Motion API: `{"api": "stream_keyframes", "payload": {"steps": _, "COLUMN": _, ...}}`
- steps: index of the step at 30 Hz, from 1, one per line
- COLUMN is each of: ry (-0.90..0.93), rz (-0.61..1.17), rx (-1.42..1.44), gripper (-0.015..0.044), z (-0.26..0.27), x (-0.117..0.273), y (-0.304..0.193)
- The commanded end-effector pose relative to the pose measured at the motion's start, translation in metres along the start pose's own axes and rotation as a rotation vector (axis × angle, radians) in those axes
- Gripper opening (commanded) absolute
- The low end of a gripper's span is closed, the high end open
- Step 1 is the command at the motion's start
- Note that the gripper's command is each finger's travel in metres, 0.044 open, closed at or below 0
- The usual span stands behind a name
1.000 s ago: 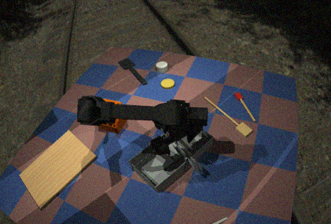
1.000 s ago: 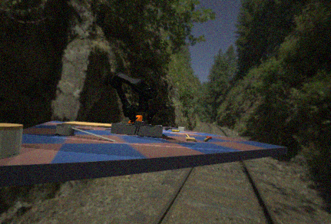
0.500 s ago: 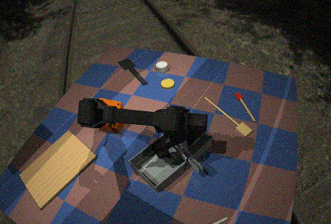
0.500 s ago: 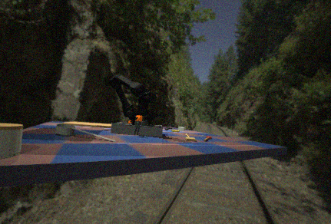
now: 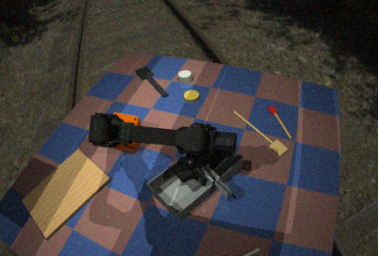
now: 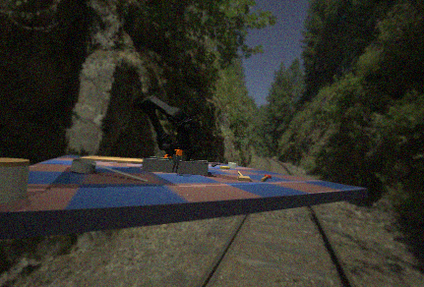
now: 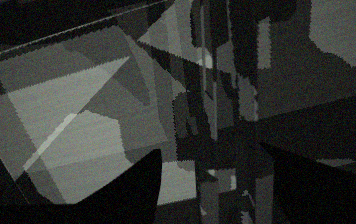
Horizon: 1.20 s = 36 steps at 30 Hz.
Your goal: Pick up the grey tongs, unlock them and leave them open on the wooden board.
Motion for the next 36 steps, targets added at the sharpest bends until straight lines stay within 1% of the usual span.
{"api": "stream_keyframes", "payload": {"steps": 1, "ry": 0.0, "rz": 0.0, "rx": -0.001, "gripper": 0.0178, "z": 0.0, "x": 0.0, "y": 0.0}}
{"api": "stream_keyframes", "payload": {"steps": 4, "ry": 0.0, "rz": 0.0, "rx": -0.001, "gripper": 0.0099, "z": 0.0, "x": 0.0, "y": 0.0}}
{"api": "stream_keyframes", "payload": {"steps": 16, "ry": 0.0, "rz": 0.0, "rx": -0.001, "gripper": 0.0019, "z": 0.0, "x": 0.0, "y": 0.0}}
{"api": "stream_keyframes", "payload": {"steps": 22, "ry": 0.0, "rz": 0.0, "rx": -0.001, "gripper": -0.0139, "z": 0.0, "x": 0.002, "y": 0.0}}
{"api": "stream_keyframes", "payload": {"steps": 23, "ry": 0.0, "rz": -0.001, "rx": -0.001, "gripper": -0.015, "z": -0.001, "x": 0.007, "y": -0.001}}
{"api": "stream_keyframes", "payload": {"steps": 26, "ry": -0.002, "rz": -0.004, "rx": 0.001, "gripper": -0.015, "z": -0.006, "x": 0.032, "y": -0.002}}
{"api": "stream_keyframes", "payload": {"steps": 32, "ry": 0.004, "rz": -0.005, "rx": 0.007, "gripper": -0.015, "z": -0.004, "x": 0.118, "y": 0.0}}
{"api": "stream_keyframes", "payload": {"steps": 33, "ry": 0.006, "rz": -0.004, "rx": 0.007, "gripper": -0.015, "z": -0.003, "x": 0.125, "y": 0.001}}
{"api": "stream_keyframes", "payload": {"steps": 36, "ry": 0.006, "rz": -0.004, "rx": 0.007, "gripper": -0.015, "z": -0.002, "x": 0.128, "y": 0.001}}
Point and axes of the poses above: the point midway between the two fingers, 35 mm back from their tips, its own x axis back along the fingers, its own z axis across the jaws, y = z × x, the point moved 3 cm from there along x, back along the fingers, and after that the axes turned 10 degrees about -x, right-handed, at the moved point
